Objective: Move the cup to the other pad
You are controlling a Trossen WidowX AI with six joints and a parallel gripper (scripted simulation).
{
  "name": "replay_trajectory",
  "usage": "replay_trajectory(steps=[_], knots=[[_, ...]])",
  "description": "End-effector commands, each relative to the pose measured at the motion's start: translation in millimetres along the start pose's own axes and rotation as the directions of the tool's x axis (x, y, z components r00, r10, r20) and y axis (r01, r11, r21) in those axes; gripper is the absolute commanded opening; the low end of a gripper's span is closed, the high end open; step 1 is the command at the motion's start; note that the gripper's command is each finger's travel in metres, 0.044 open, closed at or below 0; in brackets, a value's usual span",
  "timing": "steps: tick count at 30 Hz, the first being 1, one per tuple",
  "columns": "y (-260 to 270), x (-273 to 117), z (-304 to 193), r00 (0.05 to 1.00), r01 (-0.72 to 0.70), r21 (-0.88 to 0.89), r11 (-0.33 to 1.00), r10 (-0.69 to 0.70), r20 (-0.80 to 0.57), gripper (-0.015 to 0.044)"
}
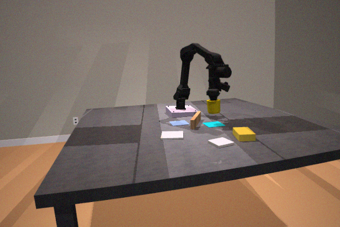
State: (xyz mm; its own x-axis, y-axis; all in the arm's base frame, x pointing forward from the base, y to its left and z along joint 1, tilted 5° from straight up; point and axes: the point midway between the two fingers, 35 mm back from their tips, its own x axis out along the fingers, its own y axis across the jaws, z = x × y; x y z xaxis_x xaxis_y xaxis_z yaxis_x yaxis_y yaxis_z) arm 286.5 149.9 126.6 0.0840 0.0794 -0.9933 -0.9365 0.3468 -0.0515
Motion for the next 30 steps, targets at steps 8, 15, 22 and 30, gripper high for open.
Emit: replay_trajectory(steps=[8, 15, 22, 30], knots=[[-0.1, 17.2, -0.7, 1.0, 0.0, 0.003, 1.0, 0.0, -0.009, 0.0], [-0.2, 27.4, -0.5, 1.0, 0.0, 0.003, 1.0, 0.0, -0.009, 0.0], [-0.2, 37.4, -0.5, 1.0, 0.0, 0.003, 1.0, 0.0, -0.009, 0.0], [0.1, 48.9, -1.0, 1.0, 0.0, 0.003, 1.0, 0.0, -0.009, 0.0]])
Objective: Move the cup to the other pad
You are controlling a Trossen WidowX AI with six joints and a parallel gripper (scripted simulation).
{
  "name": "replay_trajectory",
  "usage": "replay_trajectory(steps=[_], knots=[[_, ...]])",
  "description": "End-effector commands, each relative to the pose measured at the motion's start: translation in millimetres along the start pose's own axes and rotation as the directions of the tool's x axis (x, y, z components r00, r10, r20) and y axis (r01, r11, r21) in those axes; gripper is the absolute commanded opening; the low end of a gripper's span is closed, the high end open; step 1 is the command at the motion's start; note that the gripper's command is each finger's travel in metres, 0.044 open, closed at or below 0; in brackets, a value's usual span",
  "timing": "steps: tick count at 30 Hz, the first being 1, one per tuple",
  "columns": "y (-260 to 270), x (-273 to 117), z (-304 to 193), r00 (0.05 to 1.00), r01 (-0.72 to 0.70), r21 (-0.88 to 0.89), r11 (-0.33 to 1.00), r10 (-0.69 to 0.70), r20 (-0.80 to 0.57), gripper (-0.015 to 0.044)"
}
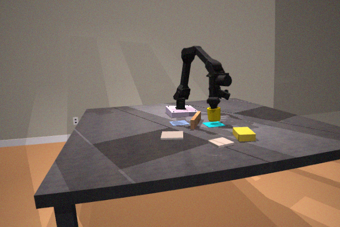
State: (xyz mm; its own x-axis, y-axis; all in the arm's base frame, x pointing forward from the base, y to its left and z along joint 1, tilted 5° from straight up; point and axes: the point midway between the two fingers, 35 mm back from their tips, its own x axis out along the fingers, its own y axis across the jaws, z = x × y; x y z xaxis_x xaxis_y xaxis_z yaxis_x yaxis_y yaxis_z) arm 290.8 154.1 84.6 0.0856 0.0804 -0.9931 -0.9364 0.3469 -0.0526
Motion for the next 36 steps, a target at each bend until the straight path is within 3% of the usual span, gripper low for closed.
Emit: replay_trajectory(steps=[1, 22, 28, 36], knots=[[0.6, 7.9, -2.1, 1.0, -0.001, 0.003, 1.0, 0.001, -0.01, 0.0], [0.9, 12.8, -1.1, 1.0, -0.002, 0.0, 1.0, 0.002, -0.003, 0.0], [0.9, 12.8, -1.1, 1.0, -0.002, 0.0, 1.0, 0.002, -0.003, 0.0147], [0.7, 10.6, -0.9, 1.0, -0.002, 0.0, 1.0, 0.002, -0.003, 0.0147]])
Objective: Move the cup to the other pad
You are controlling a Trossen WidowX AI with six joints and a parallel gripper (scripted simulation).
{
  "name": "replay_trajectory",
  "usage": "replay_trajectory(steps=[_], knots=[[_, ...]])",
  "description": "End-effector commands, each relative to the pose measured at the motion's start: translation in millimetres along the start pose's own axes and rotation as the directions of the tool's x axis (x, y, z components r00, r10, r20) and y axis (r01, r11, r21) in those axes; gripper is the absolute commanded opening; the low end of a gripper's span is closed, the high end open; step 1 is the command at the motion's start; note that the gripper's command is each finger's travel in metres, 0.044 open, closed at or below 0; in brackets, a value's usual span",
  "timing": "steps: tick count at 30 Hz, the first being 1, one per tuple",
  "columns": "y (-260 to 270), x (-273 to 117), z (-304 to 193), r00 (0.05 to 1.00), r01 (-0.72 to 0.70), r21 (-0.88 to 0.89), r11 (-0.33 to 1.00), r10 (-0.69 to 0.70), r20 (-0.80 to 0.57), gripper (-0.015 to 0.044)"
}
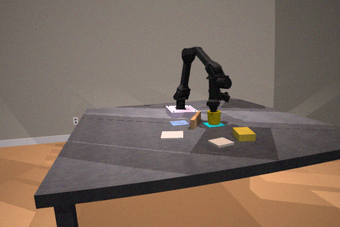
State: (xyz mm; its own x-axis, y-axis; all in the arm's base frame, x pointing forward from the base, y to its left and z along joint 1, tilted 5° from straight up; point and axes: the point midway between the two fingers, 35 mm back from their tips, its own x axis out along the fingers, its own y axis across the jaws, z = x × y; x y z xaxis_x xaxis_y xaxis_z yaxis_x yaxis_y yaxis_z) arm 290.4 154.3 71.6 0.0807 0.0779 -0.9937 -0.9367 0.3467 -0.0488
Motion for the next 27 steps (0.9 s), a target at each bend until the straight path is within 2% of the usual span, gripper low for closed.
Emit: replay_trajectory(steps=[1, 27], knots=[[-0.4, -3.4, 0.5, 1.0, 0.001, 0.0, 1.0, -0.001, 0.001, 0.0147], [0.4, -40.9, 0.8, 1.0, 0.002, 0.002, 1.0, -0.002, -0.004, 0.0147]])
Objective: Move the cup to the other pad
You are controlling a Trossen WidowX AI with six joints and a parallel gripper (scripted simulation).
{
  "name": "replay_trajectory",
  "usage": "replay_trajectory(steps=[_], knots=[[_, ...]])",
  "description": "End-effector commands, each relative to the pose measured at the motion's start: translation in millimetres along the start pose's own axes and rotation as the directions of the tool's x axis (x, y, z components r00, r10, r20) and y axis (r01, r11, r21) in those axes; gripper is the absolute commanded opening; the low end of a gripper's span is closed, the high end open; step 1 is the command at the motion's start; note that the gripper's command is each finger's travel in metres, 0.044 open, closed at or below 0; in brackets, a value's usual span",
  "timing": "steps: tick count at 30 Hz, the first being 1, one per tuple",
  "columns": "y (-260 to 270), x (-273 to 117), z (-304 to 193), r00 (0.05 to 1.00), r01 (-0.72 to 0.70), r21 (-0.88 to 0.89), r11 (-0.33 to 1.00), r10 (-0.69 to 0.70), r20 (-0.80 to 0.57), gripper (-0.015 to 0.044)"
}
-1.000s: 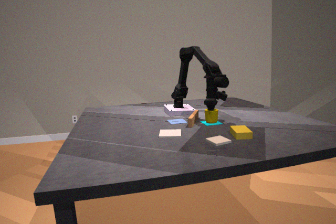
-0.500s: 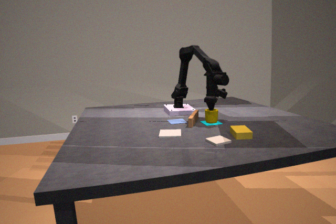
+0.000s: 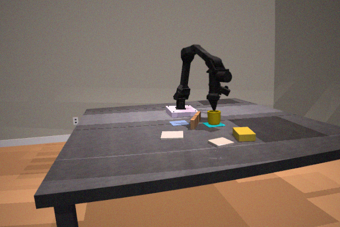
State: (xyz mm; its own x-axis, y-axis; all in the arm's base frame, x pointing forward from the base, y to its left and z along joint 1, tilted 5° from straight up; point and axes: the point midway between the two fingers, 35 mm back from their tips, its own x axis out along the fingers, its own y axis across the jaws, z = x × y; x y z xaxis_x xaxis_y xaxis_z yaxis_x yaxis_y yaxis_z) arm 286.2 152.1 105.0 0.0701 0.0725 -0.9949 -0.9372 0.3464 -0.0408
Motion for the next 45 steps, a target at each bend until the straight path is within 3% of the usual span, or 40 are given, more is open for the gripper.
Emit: replay_trajectory(steps=[1, 11, 22, 40, 45], knots=[[-0.9, -8.8, 0.7, 1.0, 0.01, 0.002, 1.0, -0.01, 0.004, 0.0147], [2.6, -19.4, -0.7, 1.0, 0.01, 0.003, 1.0, -0.01, 0.003, 0.0147], [2.7, -18.3, -0.4, 1.0, 0.001, 0.0, 1.0, -0.001, 0.001, 0.0435], [4.5, -77.4, -0.2, 1.0, 0.01, 0.003, 1.0, -0.01, 0.003, 0.044], [5.6, -75.3, 0.4, 1.0, 0.003, 0.0, 1.0, -0.003, 0.004, 0.044]])
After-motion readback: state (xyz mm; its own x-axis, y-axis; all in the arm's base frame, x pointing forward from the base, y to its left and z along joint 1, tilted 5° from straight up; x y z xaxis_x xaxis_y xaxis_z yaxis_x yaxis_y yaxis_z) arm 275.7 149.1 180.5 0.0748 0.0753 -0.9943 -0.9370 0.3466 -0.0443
